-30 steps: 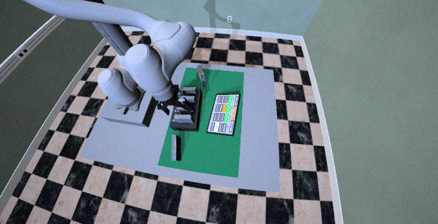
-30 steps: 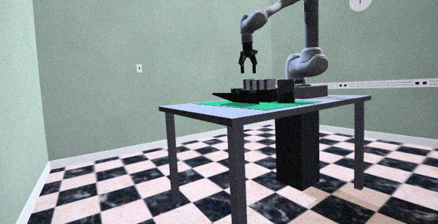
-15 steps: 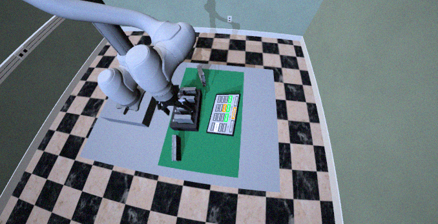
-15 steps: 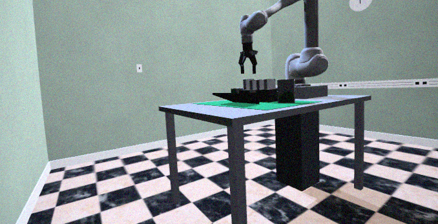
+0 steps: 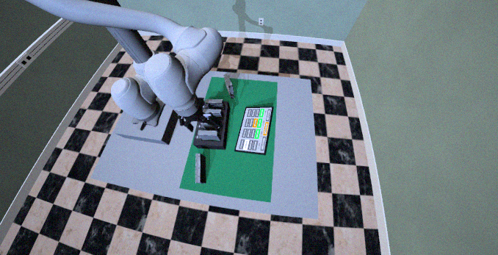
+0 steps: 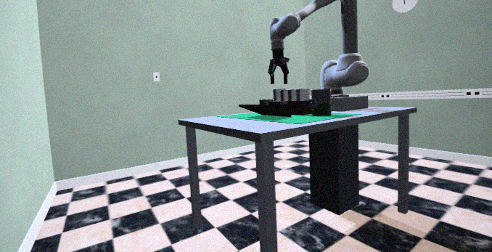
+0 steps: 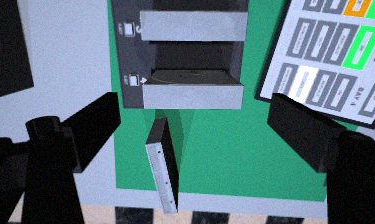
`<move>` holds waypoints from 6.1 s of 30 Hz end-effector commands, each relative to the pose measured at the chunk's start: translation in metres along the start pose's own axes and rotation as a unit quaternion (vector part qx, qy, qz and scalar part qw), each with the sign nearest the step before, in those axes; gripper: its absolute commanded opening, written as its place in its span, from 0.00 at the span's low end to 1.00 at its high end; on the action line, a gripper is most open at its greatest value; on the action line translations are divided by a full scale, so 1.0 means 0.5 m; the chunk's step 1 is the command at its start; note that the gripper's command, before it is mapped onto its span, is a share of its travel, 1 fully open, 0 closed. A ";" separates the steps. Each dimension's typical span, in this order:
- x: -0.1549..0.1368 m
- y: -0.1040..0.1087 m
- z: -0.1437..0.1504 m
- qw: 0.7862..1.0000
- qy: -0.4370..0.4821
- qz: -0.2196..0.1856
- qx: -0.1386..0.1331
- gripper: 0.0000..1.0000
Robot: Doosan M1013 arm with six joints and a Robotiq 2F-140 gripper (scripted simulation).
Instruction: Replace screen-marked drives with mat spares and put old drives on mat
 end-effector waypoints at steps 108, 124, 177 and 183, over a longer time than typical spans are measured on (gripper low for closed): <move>-0.001 -0.183 0.001 1.000 0.000 0.000 0.000 0.89; -0.001 -0.185 0.001 1.000 0.000 0.000 0.000 0.89; -0.001 -0.179 0.001 1.000 0.000 0.000 0.000 0.10; -0.001 -0.179 0.001 1.000 0.000 0.000 0.000 0.10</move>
Point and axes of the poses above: the point where the finger pads meet when closed, its own y axis back along the fingers, its own z axis across the jaws, x = y × z, the point moved 4 cm from there along y, back along the fingers, and after that the axes turned 10 degrees about y, right-handed, at the moved point
